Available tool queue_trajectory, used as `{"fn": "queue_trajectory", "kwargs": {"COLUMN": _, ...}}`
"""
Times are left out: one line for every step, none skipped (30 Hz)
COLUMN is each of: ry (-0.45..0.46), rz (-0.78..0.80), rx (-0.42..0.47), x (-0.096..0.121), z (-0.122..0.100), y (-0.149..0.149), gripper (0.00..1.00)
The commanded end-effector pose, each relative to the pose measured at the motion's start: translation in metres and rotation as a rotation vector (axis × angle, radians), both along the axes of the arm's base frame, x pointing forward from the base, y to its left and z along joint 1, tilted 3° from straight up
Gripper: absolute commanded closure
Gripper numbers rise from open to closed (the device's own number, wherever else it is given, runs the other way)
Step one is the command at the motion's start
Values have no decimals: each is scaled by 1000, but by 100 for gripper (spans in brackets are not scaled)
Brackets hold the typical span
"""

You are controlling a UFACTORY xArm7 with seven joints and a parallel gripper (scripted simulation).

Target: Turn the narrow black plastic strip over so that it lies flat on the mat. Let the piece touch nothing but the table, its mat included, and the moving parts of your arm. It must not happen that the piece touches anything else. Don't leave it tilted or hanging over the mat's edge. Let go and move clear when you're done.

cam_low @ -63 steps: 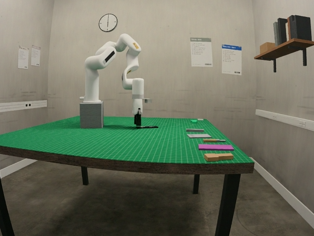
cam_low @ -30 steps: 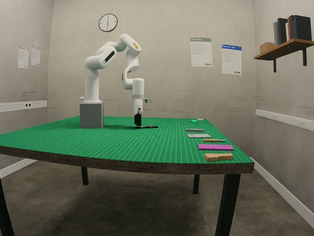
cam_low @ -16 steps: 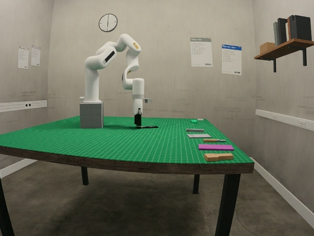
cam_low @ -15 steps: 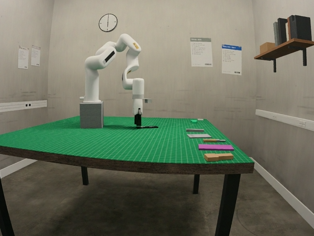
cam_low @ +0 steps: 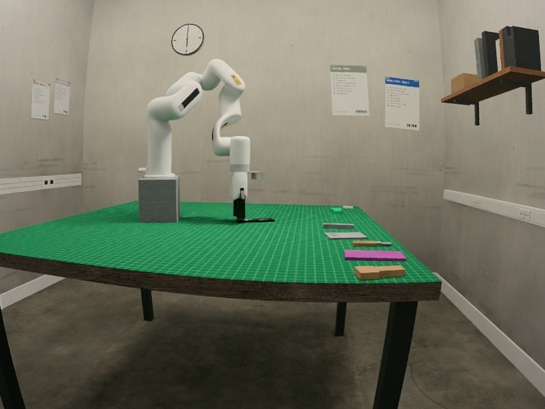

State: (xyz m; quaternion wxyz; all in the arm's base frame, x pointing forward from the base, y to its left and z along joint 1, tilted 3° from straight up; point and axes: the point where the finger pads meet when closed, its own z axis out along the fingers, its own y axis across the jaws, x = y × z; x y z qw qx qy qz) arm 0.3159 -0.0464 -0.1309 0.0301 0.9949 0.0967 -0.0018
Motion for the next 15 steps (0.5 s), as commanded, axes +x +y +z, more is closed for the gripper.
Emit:
{"fn": "queue_trajectory", "kwargs": {"ry": -3, "rz": -1, "rx": 0, "x": 1, "z": -1, "y": 0, "gripper": 35}}
{"fn": "queue_trajectory", "kwargs": {"ry": -3, "rz": -1, "rx": 0, "x": 1, "z": -1, "y": 0, "gripper": 35}}
{"fn": "queue_trajectory", "kwargs": {"ry": -3, "rz": -1, "rx": 0, "x": 1, "z": -2, "y": 0, "gripper": 35}}
{"fn": "queue_trajectory", "kwargs": {"ry": -3, "rz": -1, "rx": 0, "x": 1, "z": -2, "y": 0, "gripper": 35}}
{"fn": "queue_trajectory", "kwargs": {"ry": -3, "rz": -1, "rx": 0, "x": 1, "z": -2, "y": 0, "gripper": 35}}
{"fn": "queue_trajectory", "kwargs": {"ry": -3, "rz": -1, "rx": 0, "x": 1, "z": -3, "y": 0, "gripper": 35}}
{"fn": "queue_trajectory", "kwargs": {"ry": -3, "rz": -1, "rx": 0, "x": 1, "z": -3, "y": 0, "gripper": 35}}
{"fn": "queue_trajectory", "kwargs": {"ry": -3, "rz": -1, "rx": 0, "x": 1, "z": -4, "y": 0, "gripper": 35}}
{"fn": "queue_trajectory", "kwargs": {"ry": -3, "rz": -1, "rx": 0, "x": 1, "z": -4, "y": 0, "gripper": 35}}
{"fn": "queue_trajectory", "kwargs": {"ry": -3, "rz": -1, "rx": 0, "x": 1, "z": -4, "y": 0, "gripper": 35}}
{"fn": "queue_trajectory", "kwargs": {"ry": -3, "rz": -1, "rx": 0, "x": 1, "z": -4, "y": 0, "gripper": 35}}
{"fn": "queue_trajectory", "kwargs": {"ry": -3, "rz": -1, "rx": 0, "x": 1, "z": -4, "y": -1, "gripper": 35}}
{"fn": "queue_trajectory", "kwargs": {"ry": -3, "rz": -1, "rx": 0, "x": 1, "z": -5, "y": -1, "gripper": 35}}
{"fn": "queue_trajectory", "kwargs": {"ry": -3, "rz": -1, "rx": 0, "x": 1, "z": -5, "y": -1, "gripper": 35}}
{"fn": "queue_trajectory", "kwargs": {"ry": -3, "rz": -1, "rx": 0, "x": 1, "z": -6, "y": -1, "gripper": 35}}
